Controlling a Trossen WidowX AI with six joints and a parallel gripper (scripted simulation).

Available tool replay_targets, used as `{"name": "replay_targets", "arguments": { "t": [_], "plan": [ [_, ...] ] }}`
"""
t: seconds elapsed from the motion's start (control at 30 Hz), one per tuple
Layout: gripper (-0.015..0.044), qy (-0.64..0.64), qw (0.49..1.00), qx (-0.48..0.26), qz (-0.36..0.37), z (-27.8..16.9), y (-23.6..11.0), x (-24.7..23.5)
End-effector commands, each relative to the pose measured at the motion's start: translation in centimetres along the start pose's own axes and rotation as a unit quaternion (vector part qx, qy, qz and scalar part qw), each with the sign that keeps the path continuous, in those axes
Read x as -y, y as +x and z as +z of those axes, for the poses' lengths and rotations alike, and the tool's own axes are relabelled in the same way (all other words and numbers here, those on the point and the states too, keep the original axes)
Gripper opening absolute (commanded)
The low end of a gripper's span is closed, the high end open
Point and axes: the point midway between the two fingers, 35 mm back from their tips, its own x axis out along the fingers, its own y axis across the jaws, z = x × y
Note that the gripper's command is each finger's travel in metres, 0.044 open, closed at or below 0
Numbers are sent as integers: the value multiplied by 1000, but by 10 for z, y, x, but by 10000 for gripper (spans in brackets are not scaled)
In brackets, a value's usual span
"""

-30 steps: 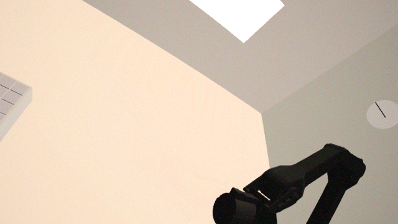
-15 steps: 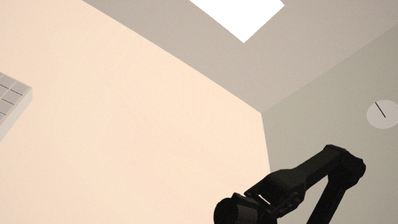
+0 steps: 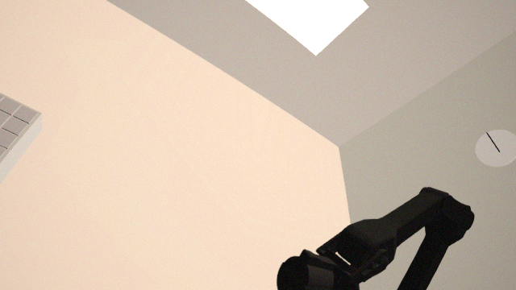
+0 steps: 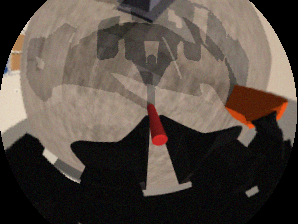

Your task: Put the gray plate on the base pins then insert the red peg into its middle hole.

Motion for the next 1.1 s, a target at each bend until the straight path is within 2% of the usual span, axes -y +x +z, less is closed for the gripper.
{"name": "replay_targets", "arguments": {
  "t": [0.0,0.97,1.0,1.07],
  "plan": [
    [0,4,1000,-1,0,0,0,0],
    [0,4,1000,3,-2,7,-84,-3],
    [0,8,1000,1,-3,6,-71,-2],
    [0,8,1000,2,-3,10,-72,-3]
  ]
}}
